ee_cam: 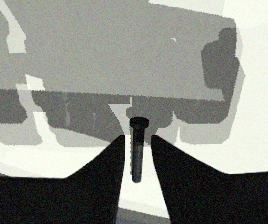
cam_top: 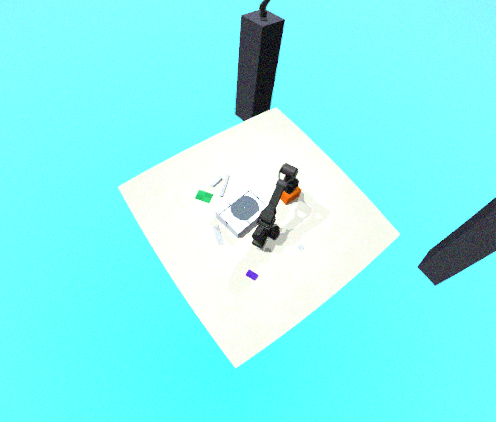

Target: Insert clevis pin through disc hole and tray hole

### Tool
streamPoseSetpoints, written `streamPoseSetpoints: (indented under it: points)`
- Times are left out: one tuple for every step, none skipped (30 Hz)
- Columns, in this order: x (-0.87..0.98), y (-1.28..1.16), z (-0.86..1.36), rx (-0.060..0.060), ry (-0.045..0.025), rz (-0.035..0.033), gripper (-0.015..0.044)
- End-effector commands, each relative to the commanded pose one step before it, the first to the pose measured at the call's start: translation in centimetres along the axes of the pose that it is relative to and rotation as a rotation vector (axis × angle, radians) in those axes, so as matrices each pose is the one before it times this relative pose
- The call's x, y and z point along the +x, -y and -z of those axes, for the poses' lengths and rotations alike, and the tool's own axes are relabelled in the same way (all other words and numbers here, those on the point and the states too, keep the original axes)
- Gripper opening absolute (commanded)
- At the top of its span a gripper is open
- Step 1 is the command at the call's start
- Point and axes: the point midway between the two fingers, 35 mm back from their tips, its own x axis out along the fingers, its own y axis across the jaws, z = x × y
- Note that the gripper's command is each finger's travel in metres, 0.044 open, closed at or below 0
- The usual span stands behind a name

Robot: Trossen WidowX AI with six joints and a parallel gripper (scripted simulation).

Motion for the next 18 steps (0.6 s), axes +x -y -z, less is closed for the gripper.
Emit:
streamPoseSetpoints:
  points:
    - [-0.007,-0.019,0.0,-0.0001,0.00005,-0.00098,0.016]
    - [0.0,0.0,0.0,0.0,0.0,0.0,0.016]
    - [0.0,0.0,0.0,0.0,0.0,0.0,0.016]
    - [0.0,0.0,0.0,0.0,0.0,0.0,0.016]
    - [-0.014,-0.008,0.003,0.0009,-0.00784,-0.0007,0.016]
    - [-0.038,-0.022,-0.001,0.0024,-0.02338,-0.00218,0.016]
    - [-0.003,-0.037,-0.102,0.0008,-0.03772,-0.00611,0.016]
    - [-0.045,-0.036,-0.143,0.0008,-0.05316,-0.00602,0.016]
    - [-0.123,-0.018,-0.188,0.0003,-0.06867,-0.00355,0.016]
    - [-0.196,0.013,-0.197,-0.0006,-0.06875,0.00102,0.016]
    - [-0.212,0.033,-0.141,-0.0005,-0.05355,0.00441,0.016]
    - [-0.184,0.037,-0.093,-0.0003,-0.03821,0.00509,0.016]
    - [-0.123,0.028,-0.052,-0.0002,-0.02288,0.00383,0.016]
    - [-0.043,0.01,-0.016,0.0,-0.00762,0.0014,0.016]
    - [0.0,0.0,0.0,0.0,0.0,0.0,0.016]
    - [0.0,0.0,0.0,0.0,0.0,0.0,0.016]
    - [0.0,0.0,0.0,0.0,0.0,0.0,0.016]
    - [0.0,0.0,0.0,0.0,0.0,0.0,0.016]
